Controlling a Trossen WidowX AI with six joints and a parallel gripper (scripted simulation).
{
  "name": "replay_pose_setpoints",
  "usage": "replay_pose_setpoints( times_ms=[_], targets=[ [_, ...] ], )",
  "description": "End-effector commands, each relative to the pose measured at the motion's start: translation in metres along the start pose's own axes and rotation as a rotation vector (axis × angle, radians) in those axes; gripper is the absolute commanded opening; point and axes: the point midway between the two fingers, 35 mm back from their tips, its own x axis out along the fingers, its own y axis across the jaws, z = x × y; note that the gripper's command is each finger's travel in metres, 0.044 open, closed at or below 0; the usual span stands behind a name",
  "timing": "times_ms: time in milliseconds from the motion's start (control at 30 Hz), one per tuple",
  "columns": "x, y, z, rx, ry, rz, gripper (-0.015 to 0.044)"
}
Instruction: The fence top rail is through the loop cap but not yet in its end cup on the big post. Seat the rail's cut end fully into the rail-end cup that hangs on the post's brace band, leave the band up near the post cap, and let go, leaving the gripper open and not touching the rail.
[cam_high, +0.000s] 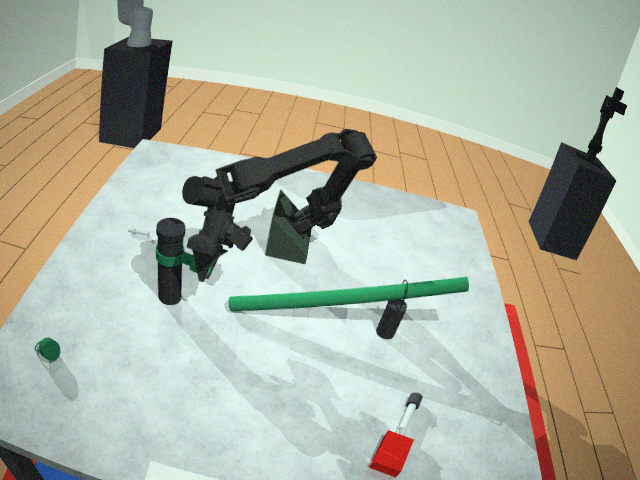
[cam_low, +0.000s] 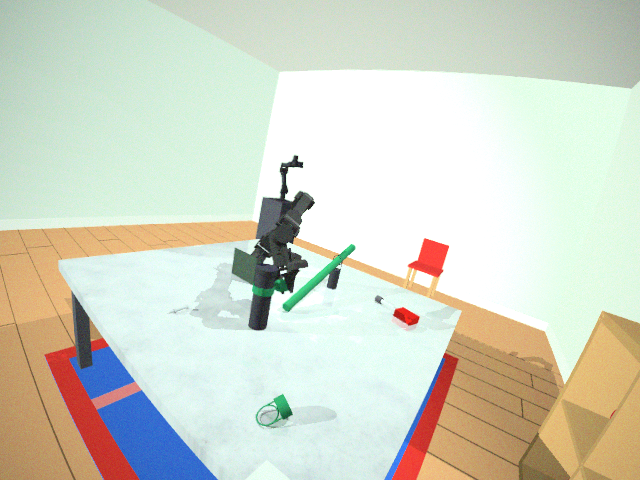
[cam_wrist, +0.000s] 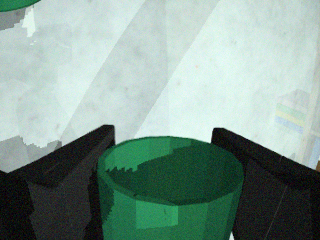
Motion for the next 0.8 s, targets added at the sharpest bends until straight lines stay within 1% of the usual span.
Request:
replay_pose_setpoints(
  times_ms=[0, 767],
  targets=[
    [-0.002, 0.004, -0.001, -0.030, -0.018, 0.000, 0.0000],
    [-0.009, 0.016, -0.003, -0.163, -0.094, 0.000, 0.0000]
  ],
)
